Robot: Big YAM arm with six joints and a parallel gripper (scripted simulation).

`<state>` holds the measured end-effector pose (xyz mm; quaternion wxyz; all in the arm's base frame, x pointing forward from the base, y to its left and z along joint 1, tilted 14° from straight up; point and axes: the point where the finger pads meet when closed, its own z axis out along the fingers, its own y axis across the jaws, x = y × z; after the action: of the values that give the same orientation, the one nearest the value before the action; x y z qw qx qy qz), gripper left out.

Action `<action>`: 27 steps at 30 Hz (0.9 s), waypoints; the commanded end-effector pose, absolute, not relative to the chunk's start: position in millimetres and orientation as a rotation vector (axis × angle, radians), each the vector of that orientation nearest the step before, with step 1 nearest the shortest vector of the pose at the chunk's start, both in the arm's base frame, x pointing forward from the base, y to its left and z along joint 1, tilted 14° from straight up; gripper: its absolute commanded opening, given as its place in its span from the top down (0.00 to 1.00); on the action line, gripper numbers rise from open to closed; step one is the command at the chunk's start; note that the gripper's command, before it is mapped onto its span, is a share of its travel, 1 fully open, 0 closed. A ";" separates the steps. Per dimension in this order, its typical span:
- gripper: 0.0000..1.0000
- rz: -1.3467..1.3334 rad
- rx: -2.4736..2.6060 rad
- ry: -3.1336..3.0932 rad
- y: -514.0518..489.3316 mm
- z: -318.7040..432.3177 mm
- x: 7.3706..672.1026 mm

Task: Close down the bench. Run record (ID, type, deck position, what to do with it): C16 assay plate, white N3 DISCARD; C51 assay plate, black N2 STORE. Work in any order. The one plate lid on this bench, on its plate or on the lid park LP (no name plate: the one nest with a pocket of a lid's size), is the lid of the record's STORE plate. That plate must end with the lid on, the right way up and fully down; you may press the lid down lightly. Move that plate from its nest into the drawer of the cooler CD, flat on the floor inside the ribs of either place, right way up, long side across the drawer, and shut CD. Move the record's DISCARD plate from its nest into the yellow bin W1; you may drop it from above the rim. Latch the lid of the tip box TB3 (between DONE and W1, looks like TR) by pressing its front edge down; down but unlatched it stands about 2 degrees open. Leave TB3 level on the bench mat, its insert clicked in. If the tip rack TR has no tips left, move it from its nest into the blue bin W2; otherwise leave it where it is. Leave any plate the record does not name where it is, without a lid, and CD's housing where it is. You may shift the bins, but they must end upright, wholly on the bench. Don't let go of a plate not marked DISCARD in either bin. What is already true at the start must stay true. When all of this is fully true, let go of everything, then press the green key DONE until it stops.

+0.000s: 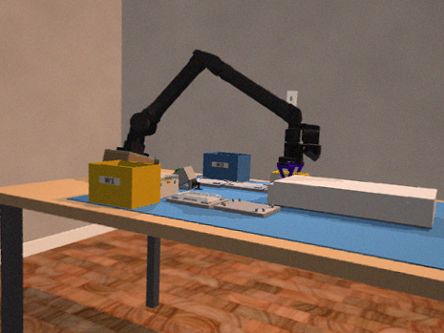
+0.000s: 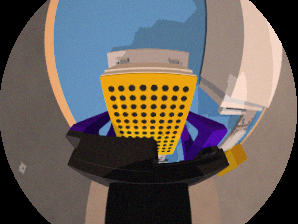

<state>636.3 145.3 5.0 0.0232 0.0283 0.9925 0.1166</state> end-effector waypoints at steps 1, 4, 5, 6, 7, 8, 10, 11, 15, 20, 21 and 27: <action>1.00 0.376 0.082 2.974 139.2 56.1 662.4; 1.00 0.375 0.085 2.972 135.8 61.3 663.8; 1.00 0.375 0.086 2.972 134.7 62.6 663.8; 1.00 0.375 0.087 2.972 134.3 63.9 663.6; 1.00 0.375 0.087 2.972 134.0 65.3 663.5; 1.00 0.375 0.087 2.972 133.7 66.7 663.3; 1.00 0.376 0.087 2.971 133.1 69.3 663.0; 1.00 0.376 0.086 2.971 133.2 70.7 662.7; 1.00 0.376 0.081 2.972 133.8 76.0 661.7; 1.00 0.376 0.087 2.971 130.5 80.0 661.7; 1.00 0.376 0.086 2.971 130.2 81.3 661.5; 1.00 0.376 0.083 2.971 130.0 89.3 660.1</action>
<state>631.9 137.5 27.3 0.0175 0.0292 0.9928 0.1151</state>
